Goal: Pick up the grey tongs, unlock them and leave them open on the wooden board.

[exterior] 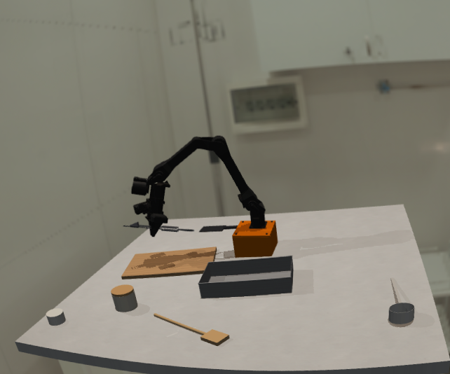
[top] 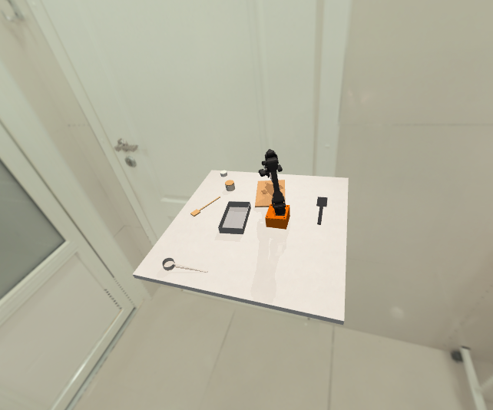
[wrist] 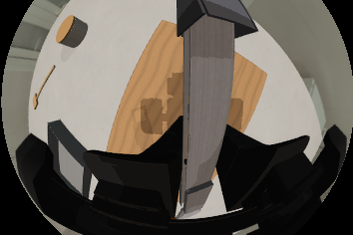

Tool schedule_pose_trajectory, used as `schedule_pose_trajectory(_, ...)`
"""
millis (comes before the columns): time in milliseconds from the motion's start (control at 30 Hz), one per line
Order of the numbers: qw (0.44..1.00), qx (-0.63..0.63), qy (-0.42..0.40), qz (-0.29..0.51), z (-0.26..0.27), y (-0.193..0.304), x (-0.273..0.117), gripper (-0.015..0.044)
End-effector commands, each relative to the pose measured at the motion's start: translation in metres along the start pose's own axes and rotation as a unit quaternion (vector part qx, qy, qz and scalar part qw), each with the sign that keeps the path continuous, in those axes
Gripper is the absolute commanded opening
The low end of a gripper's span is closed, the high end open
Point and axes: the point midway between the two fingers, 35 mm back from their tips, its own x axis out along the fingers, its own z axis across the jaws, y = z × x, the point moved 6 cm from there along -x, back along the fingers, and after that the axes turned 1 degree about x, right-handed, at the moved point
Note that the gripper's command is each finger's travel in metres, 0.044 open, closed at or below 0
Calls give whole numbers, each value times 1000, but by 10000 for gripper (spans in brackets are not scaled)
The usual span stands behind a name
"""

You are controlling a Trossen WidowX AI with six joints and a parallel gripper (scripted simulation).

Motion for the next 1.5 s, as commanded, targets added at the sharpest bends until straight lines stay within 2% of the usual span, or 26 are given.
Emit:
schedule_pose_trajectory(0,999,-10,5,30,2,-3,-1,-150)
schedule_pose_trajectory(533,987,-37,12,157,11,-6,0,-150)
schedule_pose_trajectory(900,987,-38,12,158,11,-6,2,-150)
schedule_pose_trajectory(1467,987,-38,12,158,10,1,28,-150)
